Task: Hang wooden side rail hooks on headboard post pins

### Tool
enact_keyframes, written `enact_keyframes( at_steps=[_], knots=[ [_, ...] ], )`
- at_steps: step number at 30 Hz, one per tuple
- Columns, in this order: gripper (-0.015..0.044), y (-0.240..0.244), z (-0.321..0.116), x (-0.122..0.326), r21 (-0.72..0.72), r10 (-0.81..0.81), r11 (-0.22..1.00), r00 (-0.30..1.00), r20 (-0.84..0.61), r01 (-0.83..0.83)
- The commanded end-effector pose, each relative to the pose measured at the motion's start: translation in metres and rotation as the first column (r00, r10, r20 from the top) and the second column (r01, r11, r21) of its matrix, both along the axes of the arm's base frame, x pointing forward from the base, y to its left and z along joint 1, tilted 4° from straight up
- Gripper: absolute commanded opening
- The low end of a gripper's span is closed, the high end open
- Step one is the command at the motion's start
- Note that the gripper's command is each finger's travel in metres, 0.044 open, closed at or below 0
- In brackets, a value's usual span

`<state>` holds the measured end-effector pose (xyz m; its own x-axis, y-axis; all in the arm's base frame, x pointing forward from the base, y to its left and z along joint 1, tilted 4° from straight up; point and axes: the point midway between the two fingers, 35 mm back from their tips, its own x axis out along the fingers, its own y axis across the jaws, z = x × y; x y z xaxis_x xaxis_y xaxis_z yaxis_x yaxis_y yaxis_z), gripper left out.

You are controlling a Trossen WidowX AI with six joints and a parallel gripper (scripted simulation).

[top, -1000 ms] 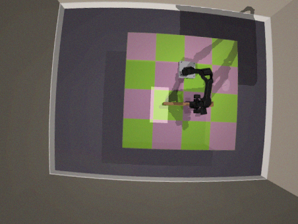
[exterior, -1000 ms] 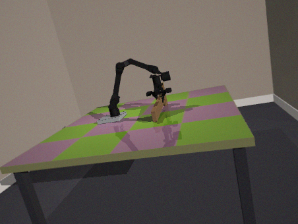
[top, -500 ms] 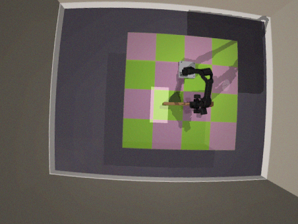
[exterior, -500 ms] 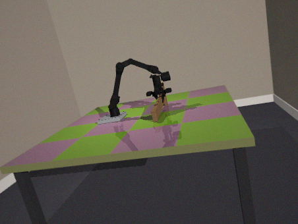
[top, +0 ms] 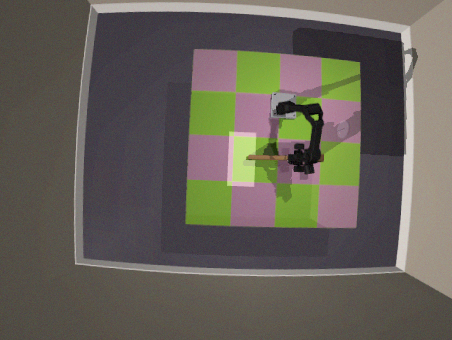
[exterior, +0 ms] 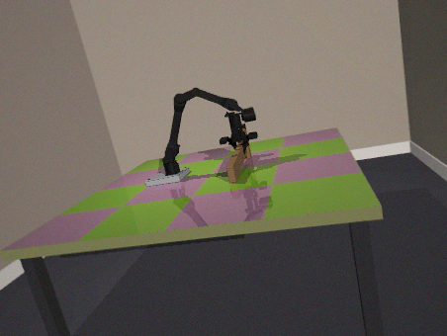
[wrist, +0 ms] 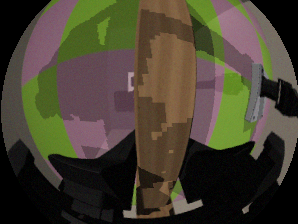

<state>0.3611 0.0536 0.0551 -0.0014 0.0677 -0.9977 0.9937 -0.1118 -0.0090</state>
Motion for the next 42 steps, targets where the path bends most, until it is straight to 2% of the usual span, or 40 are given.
enact_keyframes(
  at_steps=[1,42],
  knots=[
    [0.0000,0.0011,0.0013,0.0014,0.005,-0.005,1.000,1.000,0.006,0.005],
    [0.0000,0.0016,-0.0056,0.0014,0.005,-0.005,1.000,1.000,0.006,0.005]
  ],
)
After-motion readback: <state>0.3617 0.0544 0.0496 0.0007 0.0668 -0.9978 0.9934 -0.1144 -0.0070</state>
